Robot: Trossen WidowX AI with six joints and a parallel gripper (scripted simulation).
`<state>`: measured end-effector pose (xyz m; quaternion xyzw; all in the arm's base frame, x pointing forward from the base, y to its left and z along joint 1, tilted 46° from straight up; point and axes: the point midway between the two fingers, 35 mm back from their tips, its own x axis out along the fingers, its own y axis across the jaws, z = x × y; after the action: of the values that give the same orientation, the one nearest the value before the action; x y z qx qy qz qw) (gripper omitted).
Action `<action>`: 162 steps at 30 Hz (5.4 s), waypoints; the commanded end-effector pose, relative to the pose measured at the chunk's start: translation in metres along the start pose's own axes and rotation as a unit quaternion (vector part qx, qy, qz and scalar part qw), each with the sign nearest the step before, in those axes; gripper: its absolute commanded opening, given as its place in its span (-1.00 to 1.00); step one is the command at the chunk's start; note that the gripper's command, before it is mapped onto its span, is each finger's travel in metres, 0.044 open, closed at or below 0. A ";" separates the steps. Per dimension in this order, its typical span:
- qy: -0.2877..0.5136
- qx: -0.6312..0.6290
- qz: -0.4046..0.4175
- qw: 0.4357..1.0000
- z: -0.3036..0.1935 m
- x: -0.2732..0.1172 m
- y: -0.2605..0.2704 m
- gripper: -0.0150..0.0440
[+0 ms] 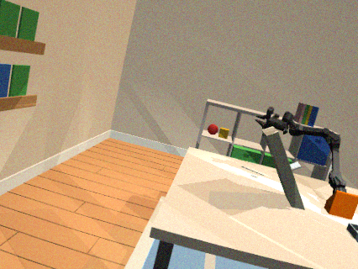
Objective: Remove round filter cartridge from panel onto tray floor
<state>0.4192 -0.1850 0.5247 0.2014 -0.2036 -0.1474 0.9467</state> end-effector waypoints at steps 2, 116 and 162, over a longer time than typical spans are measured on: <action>0.067 0.023 -0.015 0.997 -0.056 -0.009 0.030 -0.12; 0.363 -0.425 -0.083 0.825 -0.382 -0.290 0.087 -0.12; 0.362 -0.425 -0.083 0.825 -0.391 -0.277 0.079 -0.12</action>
<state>0.3635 0.1122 0.1447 -0.1662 0.2509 -0.2148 0.9291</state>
